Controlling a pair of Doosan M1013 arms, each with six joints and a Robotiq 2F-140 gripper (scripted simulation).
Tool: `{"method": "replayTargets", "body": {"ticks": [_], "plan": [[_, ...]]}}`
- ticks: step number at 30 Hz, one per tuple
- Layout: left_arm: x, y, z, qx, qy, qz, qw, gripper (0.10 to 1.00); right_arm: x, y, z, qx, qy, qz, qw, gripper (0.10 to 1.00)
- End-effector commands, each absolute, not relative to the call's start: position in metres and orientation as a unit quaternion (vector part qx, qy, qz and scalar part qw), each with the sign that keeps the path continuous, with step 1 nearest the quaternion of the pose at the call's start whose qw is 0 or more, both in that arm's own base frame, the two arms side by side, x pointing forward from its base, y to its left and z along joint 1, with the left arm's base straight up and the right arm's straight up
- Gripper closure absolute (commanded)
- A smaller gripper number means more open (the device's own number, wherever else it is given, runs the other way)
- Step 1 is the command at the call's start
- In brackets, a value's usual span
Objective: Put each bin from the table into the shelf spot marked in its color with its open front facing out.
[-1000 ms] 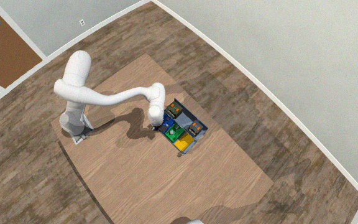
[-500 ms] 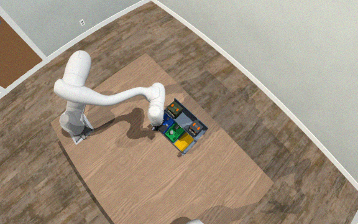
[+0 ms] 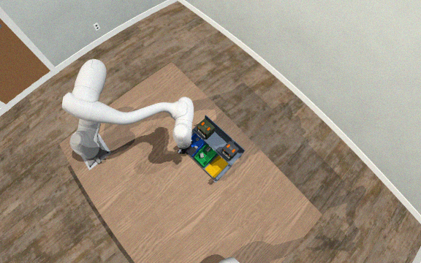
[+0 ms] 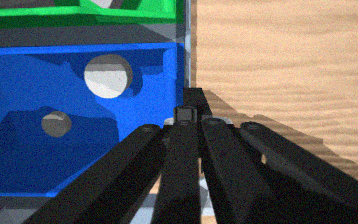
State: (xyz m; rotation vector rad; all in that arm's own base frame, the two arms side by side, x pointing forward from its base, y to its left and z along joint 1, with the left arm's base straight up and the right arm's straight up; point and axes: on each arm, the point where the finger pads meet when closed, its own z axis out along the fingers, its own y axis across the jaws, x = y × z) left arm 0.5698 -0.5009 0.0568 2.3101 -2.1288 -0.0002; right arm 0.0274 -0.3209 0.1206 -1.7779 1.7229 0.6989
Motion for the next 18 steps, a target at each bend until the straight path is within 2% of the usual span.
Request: {"method": "replayTargets", "body": {"ticks": [1,18], "plan": [[0.568,-0.501,0.06,0.735,-0.678,0.001,0.0,0.999,0.028,-0.321,0.121,-0.663,0.643,0.26,0.281,0.098],[0.555,-0.502,0.073,0.735,-0.678,0.001,0.0,0.999,0.028,-0.321,0.121,-0.663,0.643,0.26,0.281,0.098]]}}
